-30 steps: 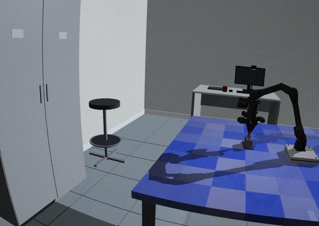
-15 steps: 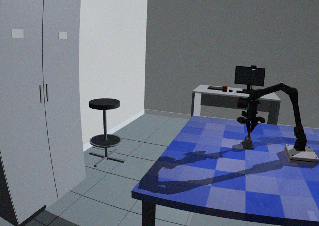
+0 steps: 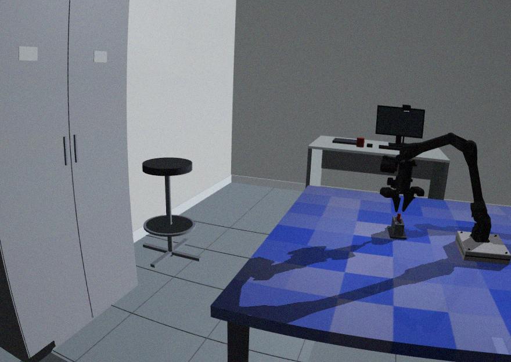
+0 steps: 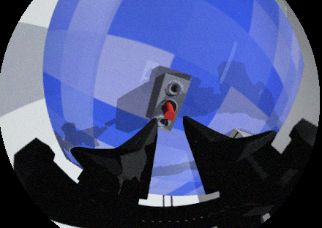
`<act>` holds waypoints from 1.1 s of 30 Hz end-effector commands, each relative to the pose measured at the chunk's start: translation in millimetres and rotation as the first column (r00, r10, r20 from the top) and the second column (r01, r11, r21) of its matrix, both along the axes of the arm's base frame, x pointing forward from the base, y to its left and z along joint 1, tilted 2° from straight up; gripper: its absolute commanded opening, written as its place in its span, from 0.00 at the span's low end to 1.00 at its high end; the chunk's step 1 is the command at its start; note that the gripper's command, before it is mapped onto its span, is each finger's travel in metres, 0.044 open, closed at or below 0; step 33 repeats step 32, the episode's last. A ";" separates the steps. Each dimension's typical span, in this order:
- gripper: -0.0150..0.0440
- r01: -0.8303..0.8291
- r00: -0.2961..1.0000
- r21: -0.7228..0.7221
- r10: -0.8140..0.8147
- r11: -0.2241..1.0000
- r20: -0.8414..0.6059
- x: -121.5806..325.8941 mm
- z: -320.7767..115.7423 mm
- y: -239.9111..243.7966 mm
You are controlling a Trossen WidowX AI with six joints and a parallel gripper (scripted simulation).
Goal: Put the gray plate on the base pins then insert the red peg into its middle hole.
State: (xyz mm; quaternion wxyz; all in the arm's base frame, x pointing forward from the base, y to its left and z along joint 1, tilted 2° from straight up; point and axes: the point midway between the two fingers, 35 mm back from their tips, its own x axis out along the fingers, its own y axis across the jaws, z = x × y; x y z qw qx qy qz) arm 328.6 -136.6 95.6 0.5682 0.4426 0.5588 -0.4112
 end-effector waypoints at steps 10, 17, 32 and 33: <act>0.51 0.000 1.000 0.002 0.000 1.000 0.001 -0.9 8.0 -0.9; 0.51 0.000 1.000 0.002 0.000 1.000 0.001 -1.3 11.4 -1.5; 0.51 0.000 1.000 0.002 0.000 1.000 0.001 -2.2 18.8 -2.9; 0.51 0.000 1.000 0.002 0.000 1.000 0.001 -2.2 18.8 -2.9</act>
